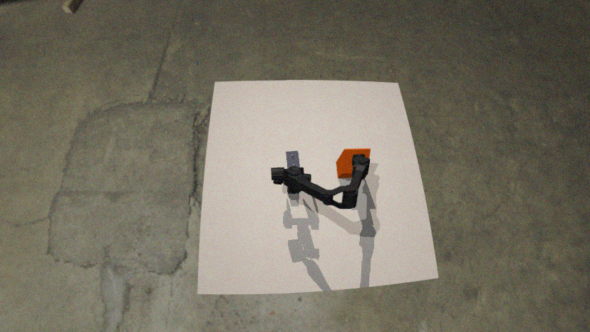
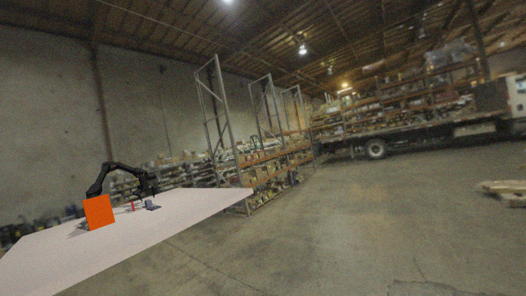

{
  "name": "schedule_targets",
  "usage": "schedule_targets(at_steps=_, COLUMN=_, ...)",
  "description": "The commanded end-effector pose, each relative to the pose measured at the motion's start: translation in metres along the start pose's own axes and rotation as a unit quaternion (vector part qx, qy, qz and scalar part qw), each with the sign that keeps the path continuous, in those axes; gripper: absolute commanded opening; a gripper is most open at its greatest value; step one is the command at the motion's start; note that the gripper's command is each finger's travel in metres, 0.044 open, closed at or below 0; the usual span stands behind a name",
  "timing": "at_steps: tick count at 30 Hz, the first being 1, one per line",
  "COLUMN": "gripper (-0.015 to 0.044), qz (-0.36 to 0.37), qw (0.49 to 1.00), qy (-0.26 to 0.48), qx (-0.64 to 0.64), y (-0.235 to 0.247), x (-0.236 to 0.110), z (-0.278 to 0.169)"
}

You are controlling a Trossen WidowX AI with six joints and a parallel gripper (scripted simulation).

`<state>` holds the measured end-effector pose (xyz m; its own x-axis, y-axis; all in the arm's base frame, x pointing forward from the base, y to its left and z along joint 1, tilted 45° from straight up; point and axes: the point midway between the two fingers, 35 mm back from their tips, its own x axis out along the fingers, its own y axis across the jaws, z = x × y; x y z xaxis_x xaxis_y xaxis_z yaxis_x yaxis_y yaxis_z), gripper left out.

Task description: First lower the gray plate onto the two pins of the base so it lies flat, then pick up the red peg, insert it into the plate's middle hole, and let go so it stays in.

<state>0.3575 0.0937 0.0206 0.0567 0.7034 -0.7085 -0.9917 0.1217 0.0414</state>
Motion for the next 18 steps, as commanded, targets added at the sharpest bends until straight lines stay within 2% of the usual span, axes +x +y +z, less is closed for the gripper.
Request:
schedule_targets(at_steps=1, gripper=0.0440, qz=0.007, qw=1.000, qy=0.000, qx=0.005, y=0.003, x=0.011, z=-0.002)
schedule_targets(at_steps=18, gripper=0.0440, qz=0.007, qw=1.000, qy=-0.001, qx=0.005, y=0.004, x=0.038, z=-0.001)
